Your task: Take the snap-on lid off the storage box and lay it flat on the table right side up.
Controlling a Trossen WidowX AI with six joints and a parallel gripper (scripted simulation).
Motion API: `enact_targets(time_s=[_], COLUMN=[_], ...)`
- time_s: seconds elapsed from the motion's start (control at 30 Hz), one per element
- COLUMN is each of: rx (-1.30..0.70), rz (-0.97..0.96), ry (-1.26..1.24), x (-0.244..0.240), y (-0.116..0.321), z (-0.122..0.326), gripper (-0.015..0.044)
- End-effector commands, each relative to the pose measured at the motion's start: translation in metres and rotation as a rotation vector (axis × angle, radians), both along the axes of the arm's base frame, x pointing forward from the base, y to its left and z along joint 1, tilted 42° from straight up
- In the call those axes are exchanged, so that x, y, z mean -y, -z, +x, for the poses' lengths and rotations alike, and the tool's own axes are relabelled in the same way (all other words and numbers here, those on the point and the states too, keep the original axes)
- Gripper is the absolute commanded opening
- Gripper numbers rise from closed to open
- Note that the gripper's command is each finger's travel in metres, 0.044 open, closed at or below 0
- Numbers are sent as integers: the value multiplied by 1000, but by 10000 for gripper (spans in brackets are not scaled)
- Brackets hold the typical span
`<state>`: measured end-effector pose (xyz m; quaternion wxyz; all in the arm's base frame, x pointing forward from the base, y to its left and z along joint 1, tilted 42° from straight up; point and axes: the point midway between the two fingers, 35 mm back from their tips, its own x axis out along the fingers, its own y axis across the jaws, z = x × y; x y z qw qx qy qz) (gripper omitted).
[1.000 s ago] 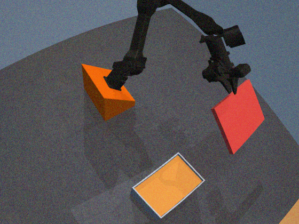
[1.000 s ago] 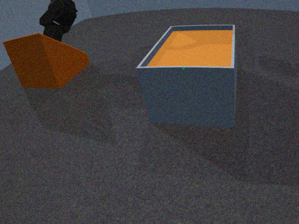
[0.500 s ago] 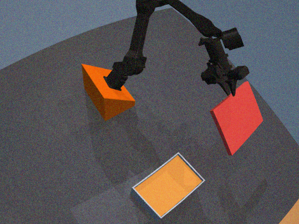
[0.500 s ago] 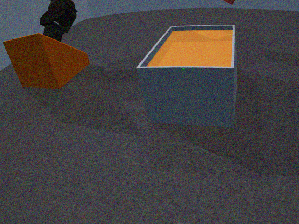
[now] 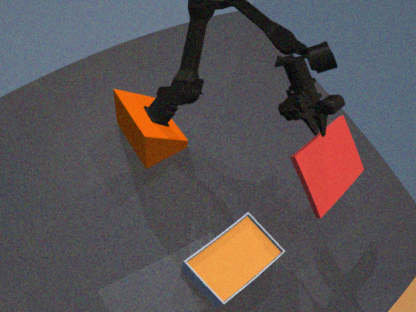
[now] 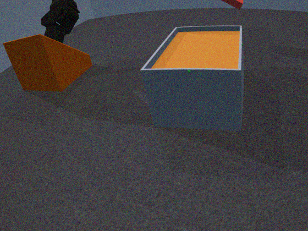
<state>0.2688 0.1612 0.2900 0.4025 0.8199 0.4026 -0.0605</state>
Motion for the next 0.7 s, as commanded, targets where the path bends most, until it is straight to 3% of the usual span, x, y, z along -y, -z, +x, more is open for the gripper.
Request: enact_targets(time_s=[0.0, 0.67], rx=[11, 11], rz=[3, 5], ry=[12, 12], x=[-1, -11], y=[0, 12], z=[0, -2], gripper=[0, 0])
